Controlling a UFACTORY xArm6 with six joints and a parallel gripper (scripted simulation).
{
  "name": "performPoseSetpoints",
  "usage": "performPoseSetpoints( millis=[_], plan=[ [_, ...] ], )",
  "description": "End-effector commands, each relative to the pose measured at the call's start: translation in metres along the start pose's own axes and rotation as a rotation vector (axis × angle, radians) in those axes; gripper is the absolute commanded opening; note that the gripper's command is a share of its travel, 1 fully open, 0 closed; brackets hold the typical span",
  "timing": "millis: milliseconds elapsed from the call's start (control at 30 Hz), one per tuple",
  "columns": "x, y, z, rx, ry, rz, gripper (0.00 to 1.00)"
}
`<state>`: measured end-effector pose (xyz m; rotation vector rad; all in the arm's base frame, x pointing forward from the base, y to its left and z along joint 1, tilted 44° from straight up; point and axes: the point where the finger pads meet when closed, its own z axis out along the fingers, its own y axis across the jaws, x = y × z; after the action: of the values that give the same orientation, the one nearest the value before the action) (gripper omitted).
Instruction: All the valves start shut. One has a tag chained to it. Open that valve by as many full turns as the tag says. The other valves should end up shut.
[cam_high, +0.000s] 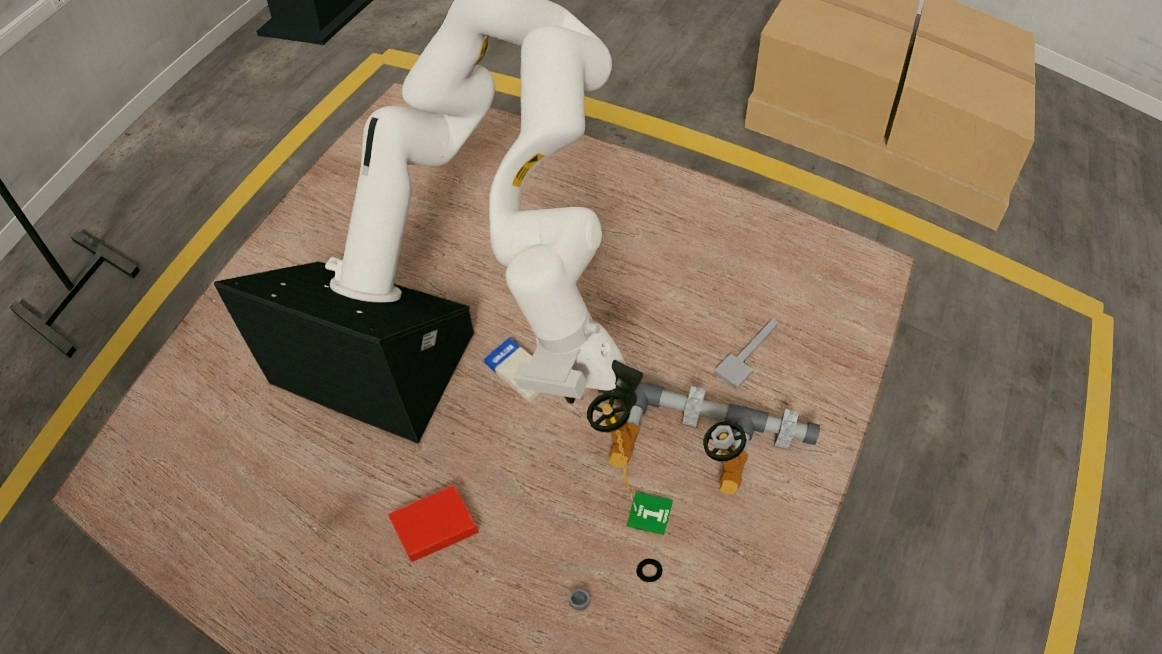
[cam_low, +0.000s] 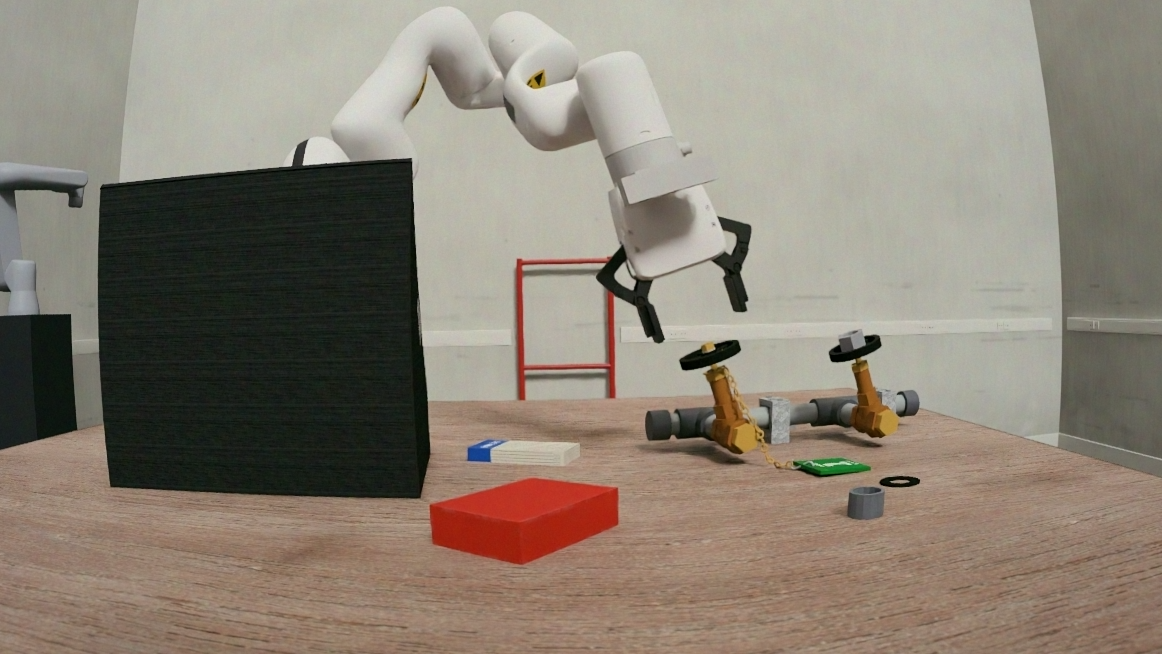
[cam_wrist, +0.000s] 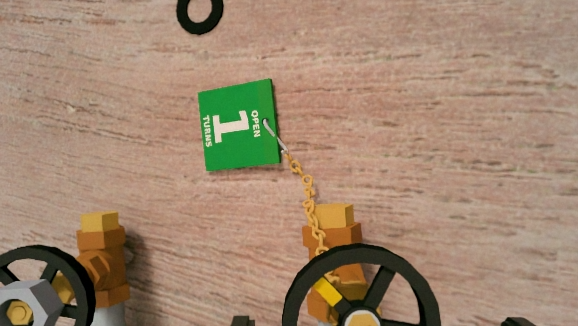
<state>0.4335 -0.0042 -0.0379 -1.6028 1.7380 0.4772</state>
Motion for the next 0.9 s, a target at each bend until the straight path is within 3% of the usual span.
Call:
performPoseSetpoints(
  millis=[0, 500, 867],
  plan=[
    [0.0, -0.002, 0.01, 0.004, 0.001, -0.002, 1.0],
    [0.0, -0.002, 0.036, 0.004, 0.001, -0.001, 1.0],
    [0.0, -0.002, 0.039, 0.004, 0.001, -0.001, 1.0]
  ],
)
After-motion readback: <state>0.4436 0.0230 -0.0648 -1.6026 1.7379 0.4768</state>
